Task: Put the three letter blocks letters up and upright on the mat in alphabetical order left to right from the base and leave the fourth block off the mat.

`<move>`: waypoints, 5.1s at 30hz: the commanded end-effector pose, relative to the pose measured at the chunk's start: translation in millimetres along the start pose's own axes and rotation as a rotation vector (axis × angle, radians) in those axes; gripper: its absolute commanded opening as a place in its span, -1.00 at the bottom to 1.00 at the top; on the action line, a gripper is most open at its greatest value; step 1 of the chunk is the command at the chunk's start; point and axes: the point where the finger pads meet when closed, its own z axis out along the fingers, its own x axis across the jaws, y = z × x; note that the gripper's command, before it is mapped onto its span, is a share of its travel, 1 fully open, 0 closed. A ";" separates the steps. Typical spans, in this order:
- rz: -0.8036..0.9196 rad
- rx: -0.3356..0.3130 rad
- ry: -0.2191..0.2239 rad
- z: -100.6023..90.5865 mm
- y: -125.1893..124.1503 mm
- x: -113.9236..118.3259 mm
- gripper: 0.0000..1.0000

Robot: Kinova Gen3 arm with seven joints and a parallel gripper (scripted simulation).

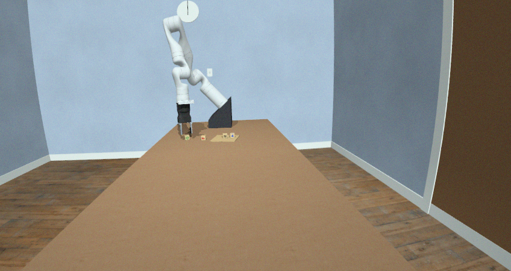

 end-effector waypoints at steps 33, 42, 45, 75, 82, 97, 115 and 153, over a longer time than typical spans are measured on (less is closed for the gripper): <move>0.006 0.002 0.000 -0.1 -2.5 -1.7 1.00; 0.006 0.002 0.000 -0.1 -2.5 -1.7 1.00; 0.006 0.002 0.000 -0.1 -2.5 -1.7 1.00; 0.006 0.002 0.000 -0.1 -2.5 -1.7 1.00; 0.006 0.002 0.000 -0.1 -2.5 -1.7 1.00; 0.006 0.002 0.000 -0.1 -2.5 -1.7 1.00; 0.006 0.003 0.000 12.2 -2.6 -1.8 1.00; 0.006 0.003 0.000 32.4 -2.7 -2.0 1.00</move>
